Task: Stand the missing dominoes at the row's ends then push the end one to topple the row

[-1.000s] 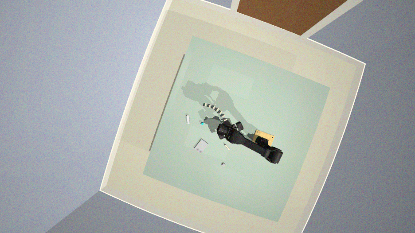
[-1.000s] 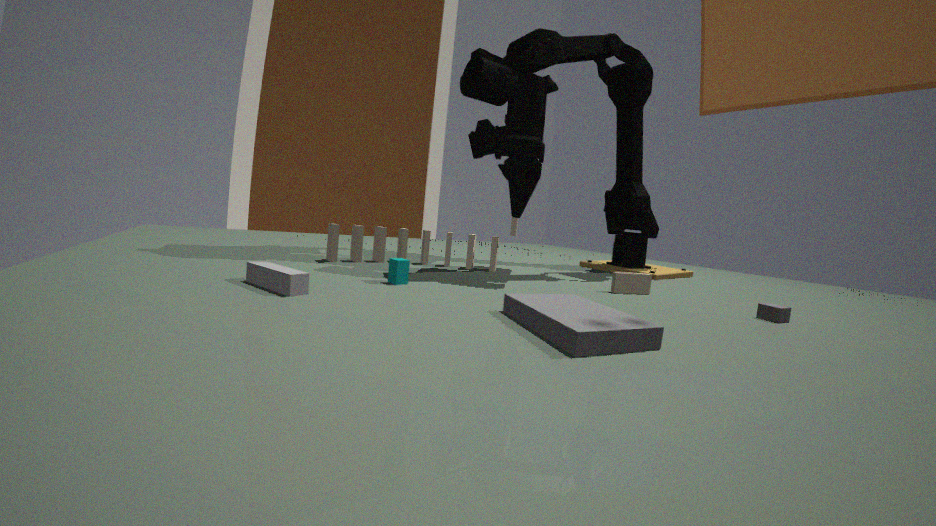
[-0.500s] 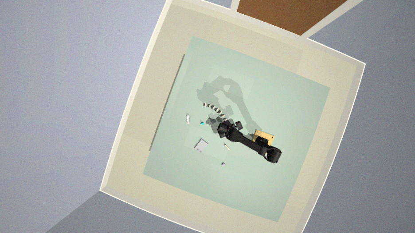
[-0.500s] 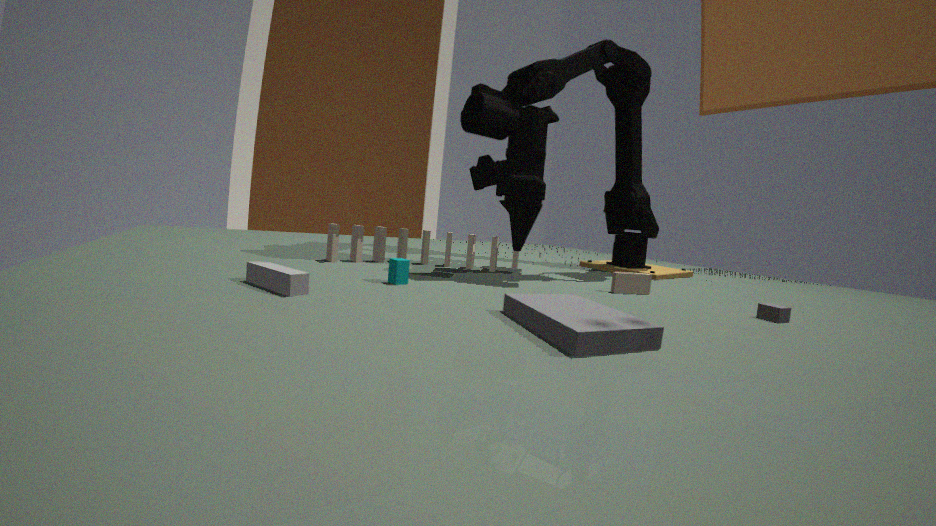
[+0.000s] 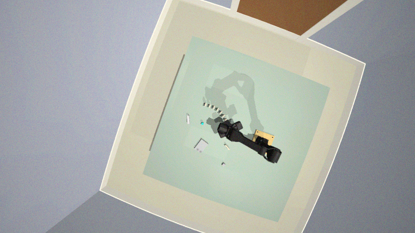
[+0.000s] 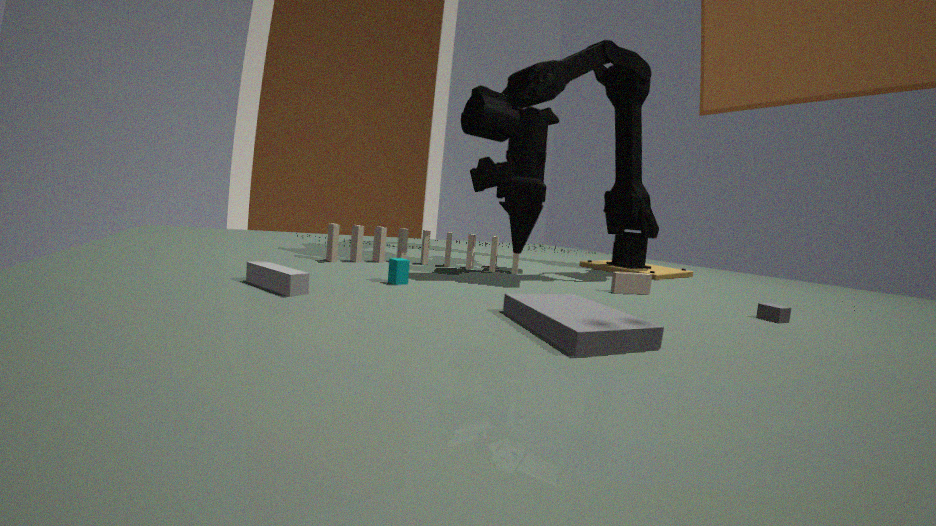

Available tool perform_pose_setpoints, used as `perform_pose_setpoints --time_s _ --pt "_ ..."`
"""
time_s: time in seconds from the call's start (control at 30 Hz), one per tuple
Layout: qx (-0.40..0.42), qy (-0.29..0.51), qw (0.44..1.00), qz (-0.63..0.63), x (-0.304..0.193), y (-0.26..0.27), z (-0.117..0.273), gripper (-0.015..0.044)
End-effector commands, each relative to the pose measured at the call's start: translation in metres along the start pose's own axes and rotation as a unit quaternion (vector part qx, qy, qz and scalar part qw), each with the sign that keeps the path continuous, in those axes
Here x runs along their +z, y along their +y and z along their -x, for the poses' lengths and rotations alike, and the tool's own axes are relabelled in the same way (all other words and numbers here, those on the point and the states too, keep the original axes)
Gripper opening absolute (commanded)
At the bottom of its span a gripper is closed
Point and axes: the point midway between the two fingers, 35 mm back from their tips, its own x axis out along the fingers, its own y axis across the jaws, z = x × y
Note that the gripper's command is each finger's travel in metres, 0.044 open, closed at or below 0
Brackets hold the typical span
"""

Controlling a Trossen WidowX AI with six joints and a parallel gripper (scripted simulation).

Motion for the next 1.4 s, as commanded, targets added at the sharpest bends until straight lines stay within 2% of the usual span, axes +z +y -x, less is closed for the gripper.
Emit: perform_pose_setpoints --time_s 0.0,0.13,0.27,0.53,0.63,0.83,1.2,1.37 --pt "0.0 0.001 1.0 0.002 -0.001 0.0 -0.001 0.0343" --pt "0.0 0.001 1.0 0.002 -0.001 0.0 -0.001 0.044" --pt "0.0 0.001 1.0 0.002 0.001 0.001 0.007 0.044" --pt "0.0 0.0 1.0 0.0 0.003 0.003 0.11 0.044" --pt "0.0 0.0 1.0 0.0 0.0 0.0 0.128 0.044" --pt "0.0 0.001 1.0 0.009 -0.005 0.007 0.124 0.044" --pt "0.006 0.007 0.991 0.137 -0.126 0.087 0.058 0.044" --pt "0.006 0.008 0.99 0.143 -0.133 0.09 0.055 0.044"
